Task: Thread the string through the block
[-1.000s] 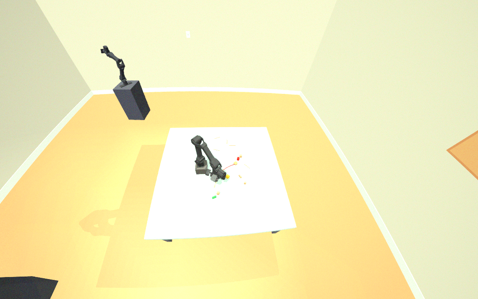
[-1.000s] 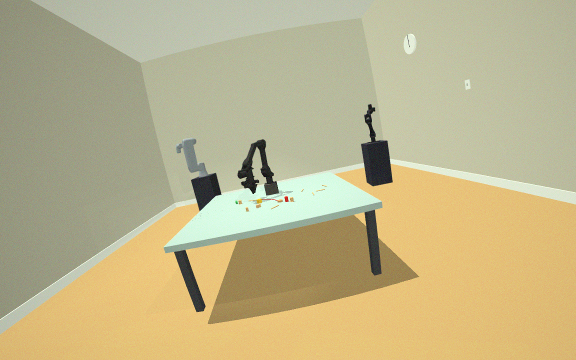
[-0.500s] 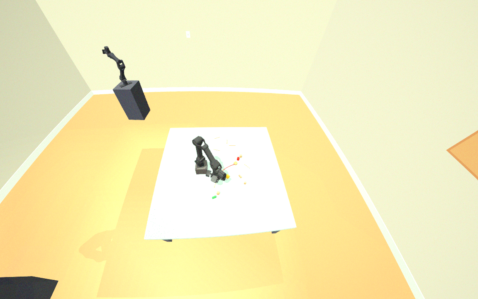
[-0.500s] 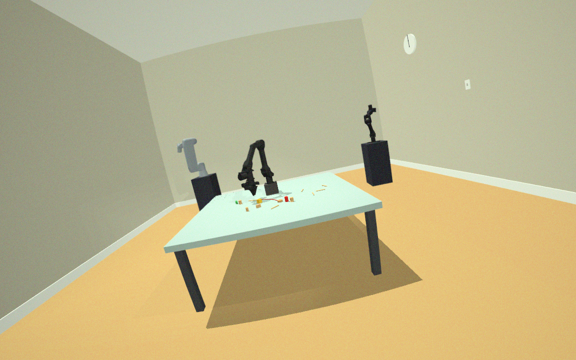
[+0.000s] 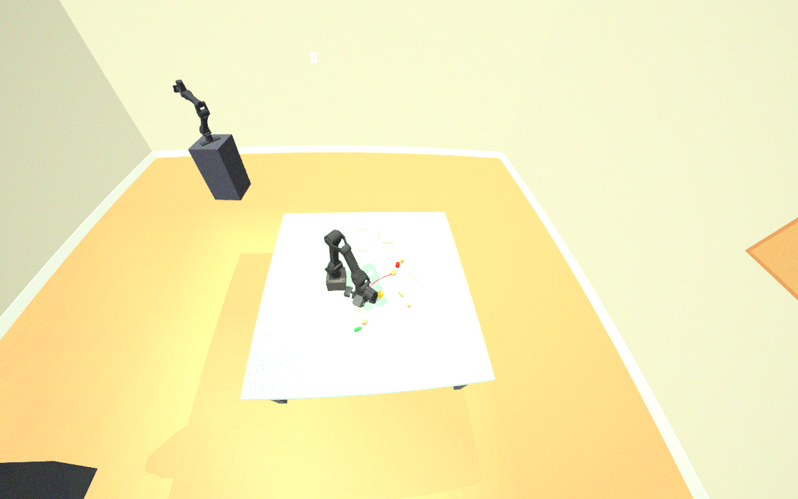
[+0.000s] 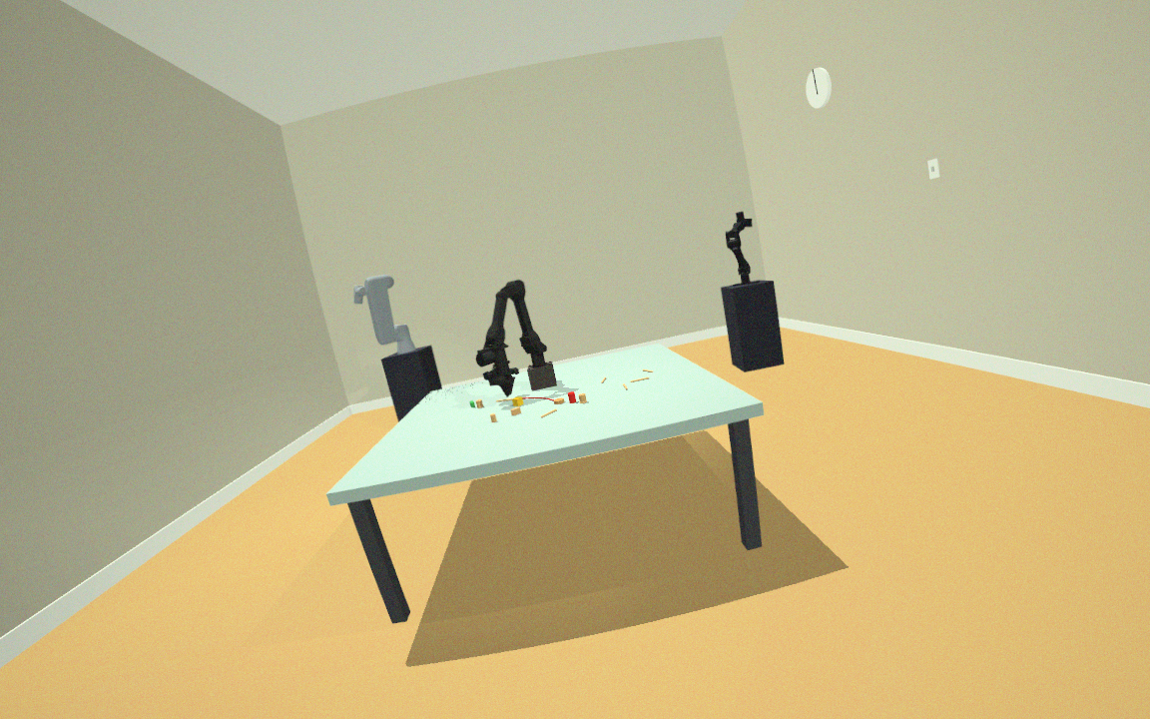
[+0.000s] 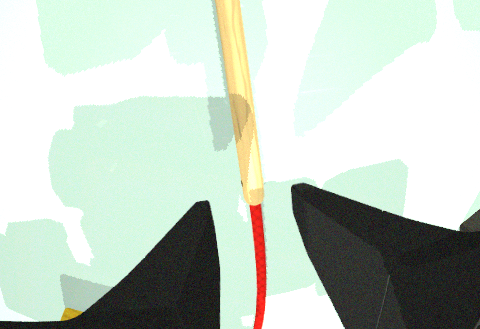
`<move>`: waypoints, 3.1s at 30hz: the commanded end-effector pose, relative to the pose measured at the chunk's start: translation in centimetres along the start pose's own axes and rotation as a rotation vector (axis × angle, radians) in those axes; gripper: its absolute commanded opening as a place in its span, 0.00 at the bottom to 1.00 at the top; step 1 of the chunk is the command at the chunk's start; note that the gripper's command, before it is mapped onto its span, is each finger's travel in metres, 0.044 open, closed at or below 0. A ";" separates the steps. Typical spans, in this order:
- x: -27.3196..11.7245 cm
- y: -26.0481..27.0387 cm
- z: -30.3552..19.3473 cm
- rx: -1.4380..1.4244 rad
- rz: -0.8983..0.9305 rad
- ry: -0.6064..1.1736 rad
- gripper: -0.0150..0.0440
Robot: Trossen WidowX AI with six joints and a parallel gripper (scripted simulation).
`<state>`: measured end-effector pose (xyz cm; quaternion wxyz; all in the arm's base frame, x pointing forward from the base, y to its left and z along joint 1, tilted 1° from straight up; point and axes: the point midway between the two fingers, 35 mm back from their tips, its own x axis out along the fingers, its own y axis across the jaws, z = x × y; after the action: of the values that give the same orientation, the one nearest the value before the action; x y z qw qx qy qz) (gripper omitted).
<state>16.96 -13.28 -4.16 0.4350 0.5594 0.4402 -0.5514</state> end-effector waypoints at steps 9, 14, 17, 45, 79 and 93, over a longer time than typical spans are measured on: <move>1.9 -0.3 0.0 0.006 -0.003 -0.005 0.46; 1.9 -0.3 -0.1 0.000 -0.003 0.001 0.42; 1.9 -0.3 -0.1 0.000 -0.003 0.001 0.28; -0.4 0.0 0.0 0.000 -0.002 0.001 0.25; -3.7 -0.2 -0.1 0.002 -0.005 0.002 0.25; -3.9 0.9 -0.8 -0.278 -0.013 0.021 0.25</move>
<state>17.58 -12.89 -0.36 0.4842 0.5109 0.5021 -0.5024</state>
